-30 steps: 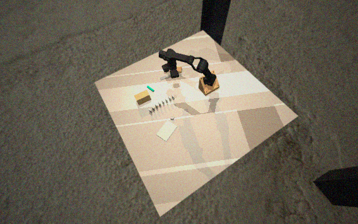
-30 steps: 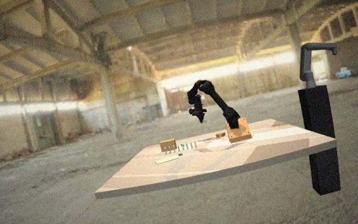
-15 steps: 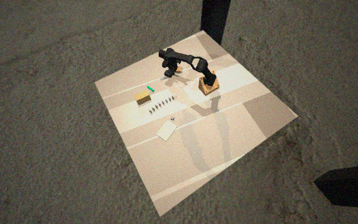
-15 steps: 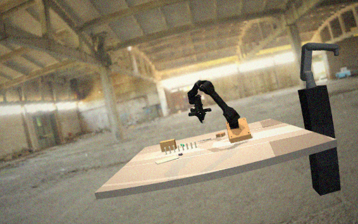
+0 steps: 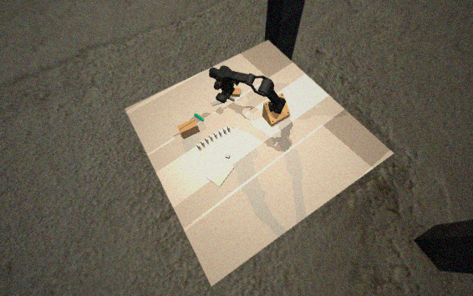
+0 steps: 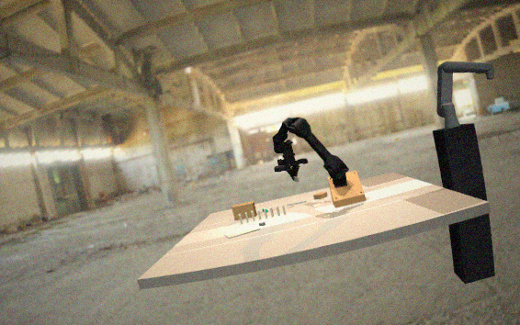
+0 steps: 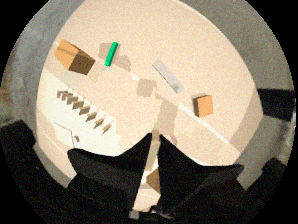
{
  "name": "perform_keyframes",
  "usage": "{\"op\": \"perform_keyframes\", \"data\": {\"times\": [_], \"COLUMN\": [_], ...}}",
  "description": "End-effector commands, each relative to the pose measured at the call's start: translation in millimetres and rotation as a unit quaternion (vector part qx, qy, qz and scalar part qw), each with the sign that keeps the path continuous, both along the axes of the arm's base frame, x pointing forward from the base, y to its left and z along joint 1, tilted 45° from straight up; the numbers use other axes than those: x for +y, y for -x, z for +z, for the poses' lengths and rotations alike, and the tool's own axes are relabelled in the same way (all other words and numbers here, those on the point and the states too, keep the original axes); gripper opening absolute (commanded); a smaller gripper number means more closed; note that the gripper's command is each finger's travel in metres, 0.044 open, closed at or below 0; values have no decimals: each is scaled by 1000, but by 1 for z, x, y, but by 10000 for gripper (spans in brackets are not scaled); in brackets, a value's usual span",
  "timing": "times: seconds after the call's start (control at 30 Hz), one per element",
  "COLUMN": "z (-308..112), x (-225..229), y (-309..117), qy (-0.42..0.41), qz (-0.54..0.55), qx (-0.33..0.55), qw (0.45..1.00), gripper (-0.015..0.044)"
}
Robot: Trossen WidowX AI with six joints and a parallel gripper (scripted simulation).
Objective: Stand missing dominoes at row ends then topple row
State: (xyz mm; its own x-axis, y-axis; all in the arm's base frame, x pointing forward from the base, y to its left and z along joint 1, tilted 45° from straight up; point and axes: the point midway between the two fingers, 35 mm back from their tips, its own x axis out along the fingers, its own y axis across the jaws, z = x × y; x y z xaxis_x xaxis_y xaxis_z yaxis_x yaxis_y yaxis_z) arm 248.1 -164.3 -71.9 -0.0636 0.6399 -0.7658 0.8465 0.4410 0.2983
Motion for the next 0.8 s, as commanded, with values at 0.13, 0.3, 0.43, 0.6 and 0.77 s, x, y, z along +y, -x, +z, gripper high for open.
{"op": "perform_keyframes", "data": {"times": [0.13, 0.3, 0.43, 0.6, 0.77], "z": [-28, -43, -53, -65, -74], "x": [9, 12, 15, 17, 19], "y": [2, 2, 2, 1, 1], "qy": [71, 117, 153, 198, 242], "qz": [21, 29, 33, 34, 33], "qx": [7, 4, 0, -6, -16], "qw": [997, 993, 988, 980, 970], "gripper": [25, 25, 25, 25, 25]}}
